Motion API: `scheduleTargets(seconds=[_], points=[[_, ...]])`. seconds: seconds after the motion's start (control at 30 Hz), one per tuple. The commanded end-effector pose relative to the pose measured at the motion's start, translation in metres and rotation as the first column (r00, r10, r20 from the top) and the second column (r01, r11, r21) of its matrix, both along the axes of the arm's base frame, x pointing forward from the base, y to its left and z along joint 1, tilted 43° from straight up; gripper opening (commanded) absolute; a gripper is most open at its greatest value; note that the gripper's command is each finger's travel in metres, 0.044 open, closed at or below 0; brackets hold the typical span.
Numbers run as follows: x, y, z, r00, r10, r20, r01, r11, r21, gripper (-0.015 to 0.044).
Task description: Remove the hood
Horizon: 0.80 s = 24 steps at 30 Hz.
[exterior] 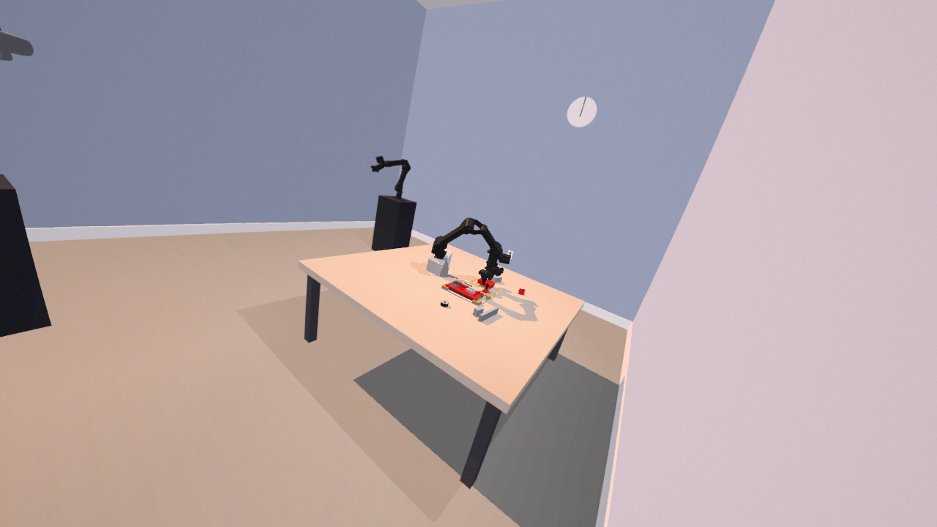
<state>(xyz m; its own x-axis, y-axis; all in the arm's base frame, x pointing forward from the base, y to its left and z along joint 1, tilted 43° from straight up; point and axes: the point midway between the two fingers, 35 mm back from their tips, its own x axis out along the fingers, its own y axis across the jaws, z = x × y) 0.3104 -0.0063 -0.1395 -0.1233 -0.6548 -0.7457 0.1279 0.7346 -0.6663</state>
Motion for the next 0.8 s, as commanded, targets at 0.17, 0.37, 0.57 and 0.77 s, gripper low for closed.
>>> scheduleTargets(seconds=[0.17,0.37,0.57,0.77], points=[[-0.0019,-0.0038,-0.0039,1.0,0.004,-0.005,-0.004,1.0,-0.003,0.0],[-0.0023,-0.0058,-0.0061,1.0,0.004,-0.005,-0.004,1.0,-0.003,0.0],[-0.0028,-0.0077,-0.0081,1.0,0.004,-0.005,-0.004,1.0,-0.004,0.0],[-0.0014,-0.0065,-0.0071,1.0,0.0,0.0,0.0,1.0,-0.001,0.0105]])
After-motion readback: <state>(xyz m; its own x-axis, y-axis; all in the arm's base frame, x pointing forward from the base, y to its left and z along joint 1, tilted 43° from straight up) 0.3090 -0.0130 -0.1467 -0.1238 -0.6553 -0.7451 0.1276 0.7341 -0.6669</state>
